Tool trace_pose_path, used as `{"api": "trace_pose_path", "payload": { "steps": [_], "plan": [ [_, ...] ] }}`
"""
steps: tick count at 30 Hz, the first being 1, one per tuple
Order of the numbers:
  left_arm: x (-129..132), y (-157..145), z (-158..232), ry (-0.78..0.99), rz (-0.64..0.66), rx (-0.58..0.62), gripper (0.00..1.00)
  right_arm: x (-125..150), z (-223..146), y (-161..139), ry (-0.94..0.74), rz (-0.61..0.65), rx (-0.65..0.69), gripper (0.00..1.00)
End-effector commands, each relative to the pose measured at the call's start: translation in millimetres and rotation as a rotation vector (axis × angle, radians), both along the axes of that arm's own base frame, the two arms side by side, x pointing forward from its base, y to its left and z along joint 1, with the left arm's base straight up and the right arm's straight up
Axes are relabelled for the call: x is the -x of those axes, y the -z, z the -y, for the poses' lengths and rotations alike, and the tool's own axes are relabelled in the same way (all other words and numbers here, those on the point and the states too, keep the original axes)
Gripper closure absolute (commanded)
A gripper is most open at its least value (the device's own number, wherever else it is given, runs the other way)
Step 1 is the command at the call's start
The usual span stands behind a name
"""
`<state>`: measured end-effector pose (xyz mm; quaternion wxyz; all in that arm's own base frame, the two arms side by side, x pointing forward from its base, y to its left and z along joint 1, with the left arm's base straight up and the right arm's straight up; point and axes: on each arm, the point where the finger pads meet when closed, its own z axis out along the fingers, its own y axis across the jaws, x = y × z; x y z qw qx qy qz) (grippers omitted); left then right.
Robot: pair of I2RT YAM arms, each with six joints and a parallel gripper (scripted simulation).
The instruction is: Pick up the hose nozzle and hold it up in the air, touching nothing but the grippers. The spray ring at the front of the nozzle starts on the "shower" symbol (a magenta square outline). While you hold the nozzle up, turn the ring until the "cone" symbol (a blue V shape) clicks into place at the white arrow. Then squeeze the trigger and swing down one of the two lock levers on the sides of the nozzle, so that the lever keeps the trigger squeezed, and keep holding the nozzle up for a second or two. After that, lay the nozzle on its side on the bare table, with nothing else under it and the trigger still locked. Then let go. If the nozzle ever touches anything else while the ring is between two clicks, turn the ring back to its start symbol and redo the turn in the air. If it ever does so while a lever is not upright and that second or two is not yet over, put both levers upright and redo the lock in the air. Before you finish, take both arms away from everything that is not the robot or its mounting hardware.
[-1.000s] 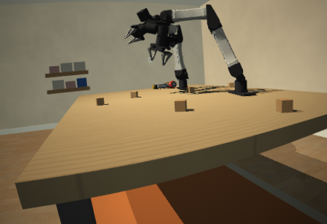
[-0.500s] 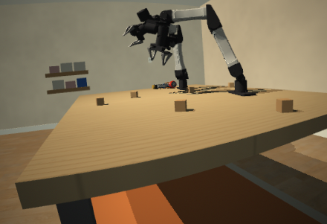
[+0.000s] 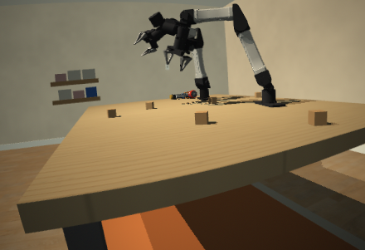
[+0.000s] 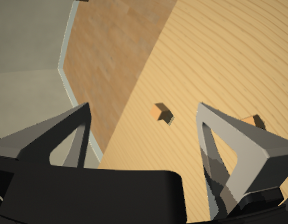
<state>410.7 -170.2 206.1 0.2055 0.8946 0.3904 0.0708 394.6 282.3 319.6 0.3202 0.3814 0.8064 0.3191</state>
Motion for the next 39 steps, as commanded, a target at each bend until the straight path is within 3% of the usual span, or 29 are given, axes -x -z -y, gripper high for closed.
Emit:
{"api": "trace_pose_path", "payload": {
  "steps": [1,19,39],
  "plan": [
    [-6,-7,-7,-0.097,0.035,0.028,0.00,-2,22,-3,-0.048,0.022,0.083,0.22],
    [-18,-33,-30,-0.398,0.119,0.168,0.00,-39,121,61,-0.120,-0.093,0.436,0.22],
    [-26,-68,-59,-0.724,0.209,0.389,0.00,-38,241,110,-0.273,-0.260,0.722,0.22]
  ]
}}
